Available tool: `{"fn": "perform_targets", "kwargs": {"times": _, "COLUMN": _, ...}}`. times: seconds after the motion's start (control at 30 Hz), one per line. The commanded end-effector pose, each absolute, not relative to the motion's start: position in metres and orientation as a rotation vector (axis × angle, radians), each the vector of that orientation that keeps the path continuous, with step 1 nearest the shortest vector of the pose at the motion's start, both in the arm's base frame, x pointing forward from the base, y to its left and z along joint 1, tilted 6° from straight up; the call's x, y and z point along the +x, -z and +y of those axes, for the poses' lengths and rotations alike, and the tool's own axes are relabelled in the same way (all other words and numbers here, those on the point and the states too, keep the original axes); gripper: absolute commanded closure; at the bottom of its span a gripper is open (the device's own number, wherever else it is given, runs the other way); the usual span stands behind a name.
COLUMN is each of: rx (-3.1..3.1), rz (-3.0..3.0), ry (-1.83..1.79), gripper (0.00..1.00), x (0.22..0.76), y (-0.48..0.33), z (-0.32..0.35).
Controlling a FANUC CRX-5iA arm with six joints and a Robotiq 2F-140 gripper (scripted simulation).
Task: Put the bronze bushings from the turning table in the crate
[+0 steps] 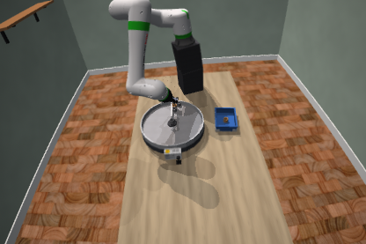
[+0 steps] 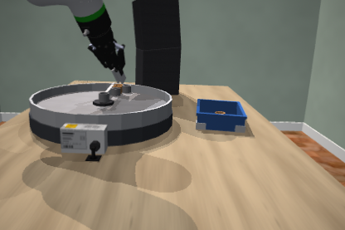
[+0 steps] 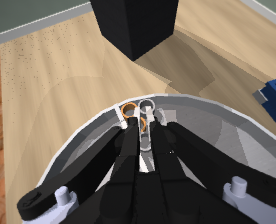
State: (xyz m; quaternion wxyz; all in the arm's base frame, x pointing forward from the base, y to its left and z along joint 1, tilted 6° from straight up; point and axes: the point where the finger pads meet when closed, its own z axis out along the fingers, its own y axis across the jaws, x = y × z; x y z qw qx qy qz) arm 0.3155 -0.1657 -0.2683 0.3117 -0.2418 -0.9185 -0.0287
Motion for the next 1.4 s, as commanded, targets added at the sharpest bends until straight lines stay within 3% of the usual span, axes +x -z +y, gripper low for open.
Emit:
{"fn": "perform_targets", "kwargs": {"times": 0.0, "rx": -0.638, "rz": -2.424, "ry": 0.076, "gripper": 0.94, "x": 0.3157, "y": 0.2683, "z": -0.1657}}
{"fn": "perform_targets", "kwargs": {"times": 1.37, "rx": -0.638, "rz": -2.424, "ry": 0.076, "gripper": 0.94, "x": 0.3158, "y": 0.2764, "z": -0.1666}}
